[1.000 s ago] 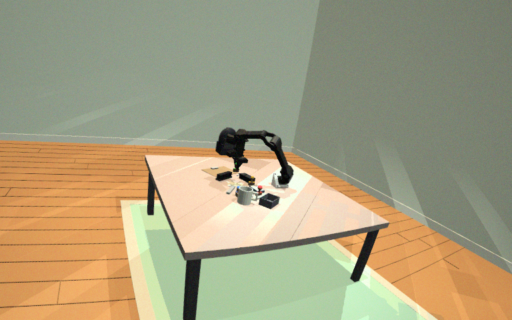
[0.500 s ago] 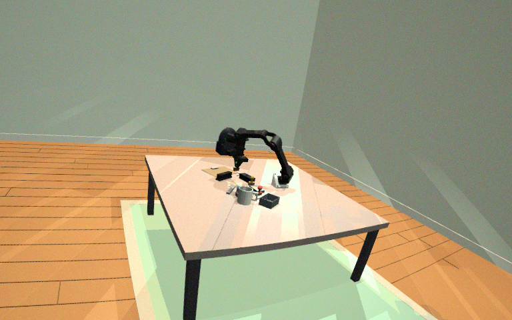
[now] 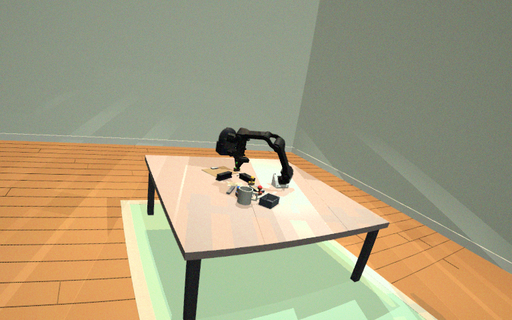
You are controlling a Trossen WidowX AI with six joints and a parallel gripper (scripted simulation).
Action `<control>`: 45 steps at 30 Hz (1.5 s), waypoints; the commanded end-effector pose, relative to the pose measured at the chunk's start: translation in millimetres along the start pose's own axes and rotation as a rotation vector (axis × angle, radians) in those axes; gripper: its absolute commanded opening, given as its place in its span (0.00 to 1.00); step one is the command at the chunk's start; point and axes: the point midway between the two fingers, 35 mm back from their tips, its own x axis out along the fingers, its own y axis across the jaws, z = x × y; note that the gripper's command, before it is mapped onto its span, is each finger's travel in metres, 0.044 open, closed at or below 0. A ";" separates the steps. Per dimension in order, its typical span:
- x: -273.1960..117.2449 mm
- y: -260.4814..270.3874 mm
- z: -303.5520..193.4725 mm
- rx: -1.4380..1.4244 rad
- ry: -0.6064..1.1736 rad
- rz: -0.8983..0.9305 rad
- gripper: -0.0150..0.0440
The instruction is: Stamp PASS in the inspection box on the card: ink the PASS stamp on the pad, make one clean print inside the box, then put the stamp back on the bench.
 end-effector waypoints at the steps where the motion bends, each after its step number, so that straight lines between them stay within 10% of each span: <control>1: -0.5 26.2 6.5 0.002 0.003 0.005 0.25; 22: -2.6 170.3 12.1 -0.001 0.006 0.024 0.25; 45: 9.2 175.1 12.1 -0.003 0.006 0.025 0.25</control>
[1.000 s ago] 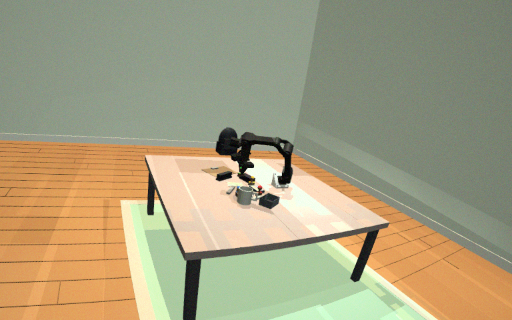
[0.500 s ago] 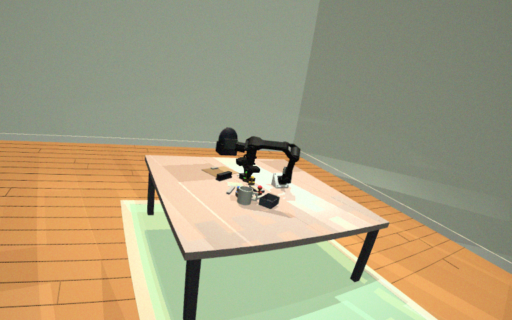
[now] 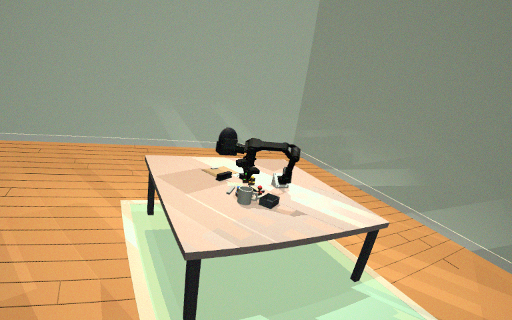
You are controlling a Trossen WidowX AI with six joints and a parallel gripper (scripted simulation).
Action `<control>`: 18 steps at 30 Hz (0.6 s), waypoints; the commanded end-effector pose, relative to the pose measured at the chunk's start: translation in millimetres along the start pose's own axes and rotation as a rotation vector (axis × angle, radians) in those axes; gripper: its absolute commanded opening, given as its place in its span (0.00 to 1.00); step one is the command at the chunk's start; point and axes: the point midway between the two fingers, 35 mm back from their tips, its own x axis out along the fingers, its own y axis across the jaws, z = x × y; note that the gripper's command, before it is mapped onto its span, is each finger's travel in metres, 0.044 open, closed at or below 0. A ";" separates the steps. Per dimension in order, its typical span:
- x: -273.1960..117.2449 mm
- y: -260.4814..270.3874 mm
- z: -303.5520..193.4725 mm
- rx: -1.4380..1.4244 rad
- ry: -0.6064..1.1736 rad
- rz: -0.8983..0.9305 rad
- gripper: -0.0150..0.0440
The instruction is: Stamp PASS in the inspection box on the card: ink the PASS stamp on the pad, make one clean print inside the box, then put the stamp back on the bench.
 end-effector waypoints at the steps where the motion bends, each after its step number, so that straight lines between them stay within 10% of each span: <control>1: 4.2 1.3 -0.5 0.002 0.002 0.006 0.25; 18: 15.4 1.7 -0.3 0.002 0.002 0.006 0.25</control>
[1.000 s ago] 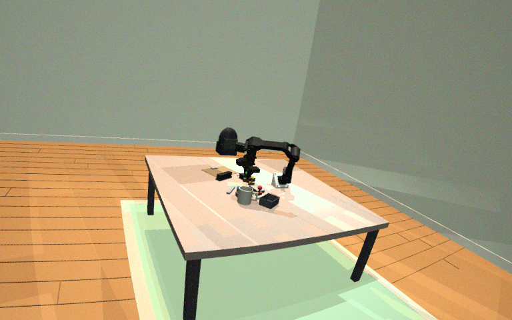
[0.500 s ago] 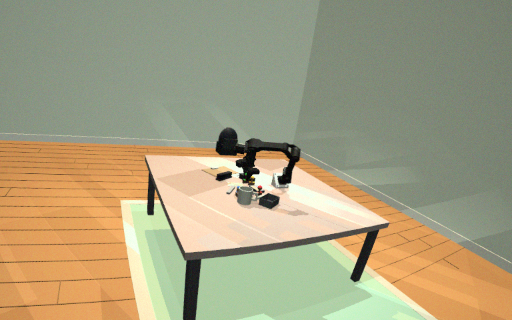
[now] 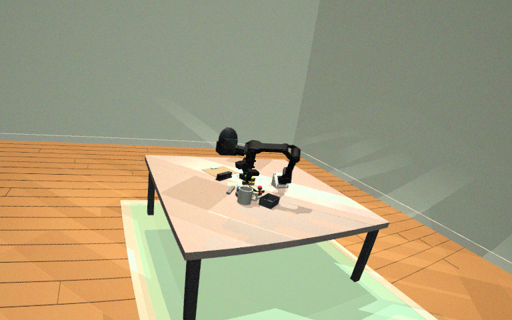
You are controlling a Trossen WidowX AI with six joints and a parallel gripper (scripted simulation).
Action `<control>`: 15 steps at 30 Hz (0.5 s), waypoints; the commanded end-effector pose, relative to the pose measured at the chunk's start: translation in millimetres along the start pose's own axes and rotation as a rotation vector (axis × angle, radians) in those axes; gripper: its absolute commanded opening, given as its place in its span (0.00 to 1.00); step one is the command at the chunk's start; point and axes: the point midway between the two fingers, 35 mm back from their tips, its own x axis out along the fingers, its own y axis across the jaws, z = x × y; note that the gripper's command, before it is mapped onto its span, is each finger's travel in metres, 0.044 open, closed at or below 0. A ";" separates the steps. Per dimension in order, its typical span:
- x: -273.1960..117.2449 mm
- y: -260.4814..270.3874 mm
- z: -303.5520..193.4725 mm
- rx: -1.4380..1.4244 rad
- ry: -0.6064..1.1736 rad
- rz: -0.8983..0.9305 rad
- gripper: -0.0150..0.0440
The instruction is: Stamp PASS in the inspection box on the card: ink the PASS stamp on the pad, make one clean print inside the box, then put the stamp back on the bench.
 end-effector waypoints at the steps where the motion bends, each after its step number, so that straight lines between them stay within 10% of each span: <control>1: 4.2 1.4 -0.8 0.002 0.003 0.006 0.25; 15: 13.4 1.8 -0.9 0.002 0.002 0.006 0.25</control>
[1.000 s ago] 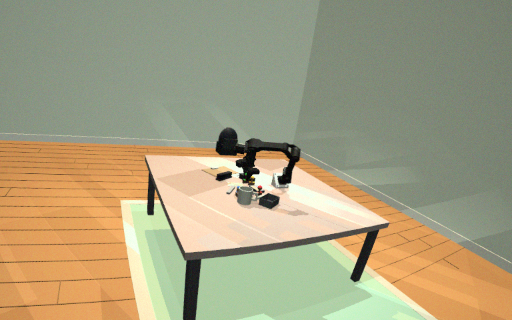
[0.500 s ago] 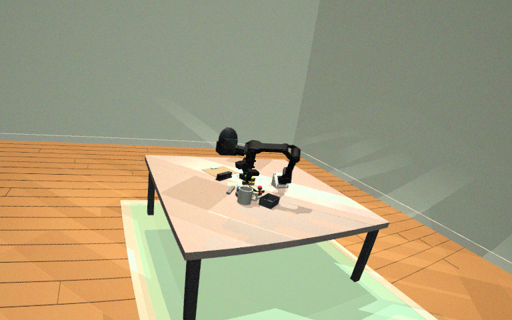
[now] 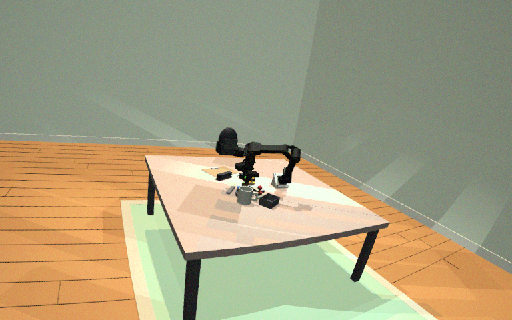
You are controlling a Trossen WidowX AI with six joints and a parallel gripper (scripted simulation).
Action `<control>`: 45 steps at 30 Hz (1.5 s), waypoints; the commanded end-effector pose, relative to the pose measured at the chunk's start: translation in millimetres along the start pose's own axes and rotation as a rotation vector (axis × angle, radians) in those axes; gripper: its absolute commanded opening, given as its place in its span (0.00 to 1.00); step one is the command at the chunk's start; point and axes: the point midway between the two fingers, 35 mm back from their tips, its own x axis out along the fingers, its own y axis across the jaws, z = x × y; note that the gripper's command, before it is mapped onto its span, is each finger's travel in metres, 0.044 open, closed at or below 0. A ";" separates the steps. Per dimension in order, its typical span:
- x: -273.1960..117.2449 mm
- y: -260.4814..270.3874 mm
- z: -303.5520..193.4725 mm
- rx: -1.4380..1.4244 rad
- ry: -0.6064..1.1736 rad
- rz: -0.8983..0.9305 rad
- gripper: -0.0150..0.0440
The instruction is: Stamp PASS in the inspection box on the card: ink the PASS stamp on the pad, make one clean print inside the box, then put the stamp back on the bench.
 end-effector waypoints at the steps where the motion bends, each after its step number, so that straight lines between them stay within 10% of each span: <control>1: 4.2 1.4 -0.9 0.002 0.003 0.006 0.25; 45: 25.2 2.9 -2.3 -0.002 0.002 0.008 0.25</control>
